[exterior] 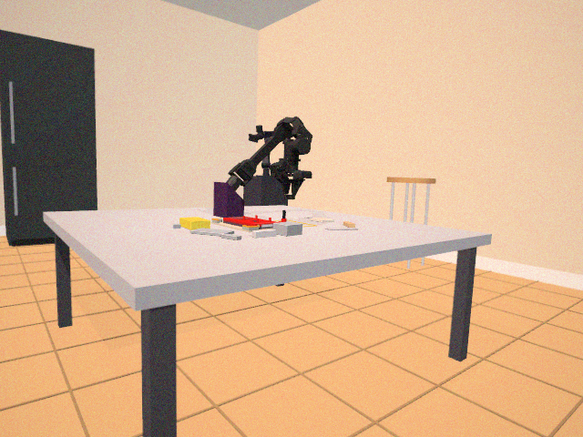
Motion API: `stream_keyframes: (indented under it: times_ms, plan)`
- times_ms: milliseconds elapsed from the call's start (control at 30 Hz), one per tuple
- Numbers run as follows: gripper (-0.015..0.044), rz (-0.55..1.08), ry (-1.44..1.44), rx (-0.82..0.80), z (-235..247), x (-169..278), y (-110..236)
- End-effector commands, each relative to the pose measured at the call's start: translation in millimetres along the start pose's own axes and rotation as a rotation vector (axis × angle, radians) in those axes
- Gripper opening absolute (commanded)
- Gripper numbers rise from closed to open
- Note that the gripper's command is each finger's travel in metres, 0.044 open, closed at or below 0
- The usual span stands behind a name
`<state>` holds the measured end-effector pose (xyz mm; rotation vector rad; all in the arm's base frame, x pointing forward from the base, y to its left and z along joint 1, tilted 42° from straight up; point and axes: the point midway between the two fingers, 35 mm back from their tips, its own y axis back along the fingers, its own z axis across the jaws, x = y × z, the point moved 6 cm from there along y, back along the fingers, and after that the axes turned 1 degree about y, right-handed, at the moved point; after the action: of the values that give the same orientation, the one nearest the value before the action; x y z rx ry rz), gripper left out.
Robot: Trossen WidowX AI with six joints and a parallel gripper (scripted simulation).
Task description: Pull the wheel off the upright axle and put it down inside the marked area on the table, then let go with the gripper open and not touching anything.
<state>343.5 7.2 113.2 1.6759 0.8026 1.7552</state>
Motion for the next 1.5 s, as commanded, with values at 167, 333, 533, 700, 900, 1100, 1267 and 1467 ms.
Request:
stream_keyframes:
  times_ms: [167, 333, 533, 700, 900, 1100, 1267, 1467]
  plan:
    - [0.0000, 0.007, -0.008, 0.010, -17.6, 29.0, -0.1]
    - [0.0000, 0.009, -0.009, 0.010, -27.1, 43.7, 0.9]
    - [0.0000, 0.012, -0.009, 0.011, -38.0, 58.5, 1.8]
    - [0.0000, 0.013, -0.009, 0.011, -38.3, 58.9, -2.0]
    - [0.0000, 0.013, -0.009, 0.010, -38.6, 59.2, -17.6]
    - [0.0000, 0.012, -0.009, 0.010, -37.0, 59.0, -31.9]
    - [0.0000, 0.012, -0.009, 0.010, -36.0, 59.1, -60.4]
    - [0.0000, 0.016, -0.009, 0.010, -38.7, 60.4, -94.7]
